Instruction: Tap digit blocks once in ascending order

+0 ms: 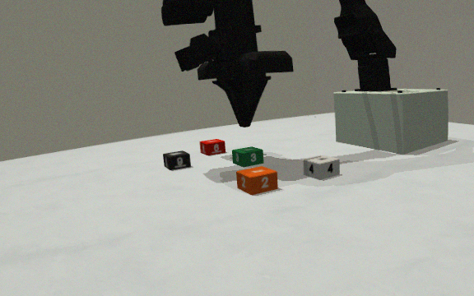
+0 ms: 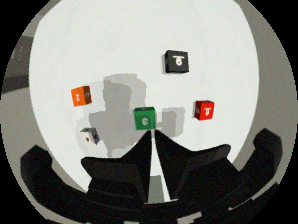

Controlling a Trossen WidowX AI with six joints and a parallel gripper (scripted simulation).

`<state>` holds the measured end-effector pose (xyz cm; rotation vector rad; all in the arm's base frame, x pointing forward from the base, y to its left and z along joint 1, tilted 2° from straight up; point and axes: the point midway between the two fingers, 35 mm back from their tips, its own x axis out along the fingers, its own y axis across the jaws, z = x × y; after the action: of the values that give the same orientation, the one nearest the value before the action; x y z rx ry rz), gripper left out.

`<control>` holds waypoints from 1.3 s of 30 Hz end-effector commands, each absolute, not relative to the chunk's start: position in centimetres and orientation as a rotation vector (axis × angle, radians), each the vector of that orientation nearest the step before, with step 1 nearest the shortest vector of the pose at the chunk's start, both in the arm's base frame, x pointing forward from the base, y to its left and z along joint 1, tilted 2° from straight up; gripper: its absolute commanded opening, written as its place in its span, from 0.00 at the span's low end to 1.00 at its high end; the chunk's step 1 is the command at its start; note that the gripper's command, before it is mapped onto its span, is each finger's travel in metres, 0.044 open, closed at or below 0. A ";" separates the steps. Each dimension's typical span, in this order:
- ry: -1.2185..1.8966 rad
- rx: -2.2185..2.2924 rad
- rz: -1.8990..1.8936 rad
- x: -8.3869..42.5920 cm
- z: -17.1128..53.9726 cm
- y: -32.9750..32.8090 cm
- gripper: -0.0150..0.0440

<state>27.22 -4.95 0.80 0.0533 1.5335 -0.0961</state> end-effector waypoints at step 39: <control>1.523 0.050 -0.091 27.4 0.3 -5.0 0.29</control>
<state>27.41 -5.05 -0.32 0.0511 1.5221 -0.0962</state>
